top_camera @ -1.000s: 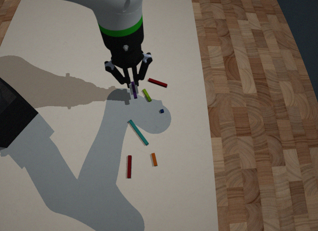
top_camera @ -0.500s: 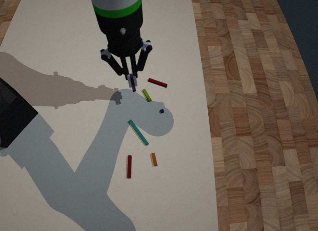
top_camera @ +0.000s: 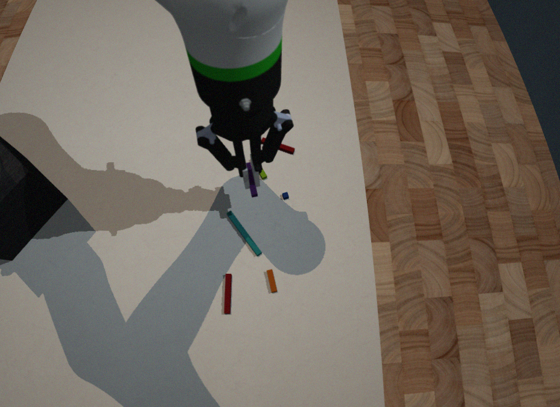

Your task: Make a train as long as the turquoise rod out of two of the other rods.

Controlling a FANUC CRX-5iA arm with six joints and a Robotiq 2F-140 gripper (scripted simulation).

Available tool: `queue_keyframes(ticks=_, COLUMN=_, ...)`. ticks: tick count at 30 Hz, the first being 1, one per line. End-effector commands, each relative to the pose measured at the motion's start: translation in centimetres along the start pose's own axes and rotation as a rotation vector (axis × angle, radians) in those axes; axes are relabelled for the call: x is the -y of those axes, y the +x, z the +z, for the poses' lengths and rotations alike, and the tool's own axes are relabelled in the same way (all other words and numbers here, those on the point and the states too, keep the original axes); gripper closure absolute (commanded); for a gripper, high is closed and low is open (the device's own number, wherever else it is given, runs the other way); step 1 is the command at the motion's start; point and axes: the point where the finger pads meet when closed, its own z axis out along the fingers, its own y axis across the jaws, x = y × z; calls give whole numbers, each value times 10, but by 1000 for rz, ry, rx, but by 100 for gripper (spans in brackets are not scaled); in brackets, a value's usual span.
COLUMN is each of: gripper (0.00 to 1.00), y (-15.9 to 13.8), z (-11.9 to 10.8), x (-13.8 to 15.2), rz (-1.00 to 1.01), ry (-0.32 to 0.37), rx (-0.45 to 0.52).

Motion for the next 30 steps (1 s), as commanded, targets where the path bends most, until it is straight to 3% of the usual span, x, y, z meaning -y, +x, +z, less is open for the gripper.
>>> queue_keyframes(ticks=1, gripper=97, y=41, z=2, x=9, rz=-2, ry=-8, rx=10)
queue_keyframes(ticks=3, gripper=97, y=41, z=2, x=9, rz=-2, ry=-8, rx=10)
queue_keyframes(ticks=4, gripper=97, y=68, z=2, x=11, rz=-1, ry=-7, rx=11)
queue_keyframes(ticks=18, gripper=97, y=198, z=-2, x=1, rz=-1, ry=4, rx=1)
queue_keyframes(ticks=30, gripper=97, y=207, z=-2, x=-1, rz=-1, ry=5, rx=-1)
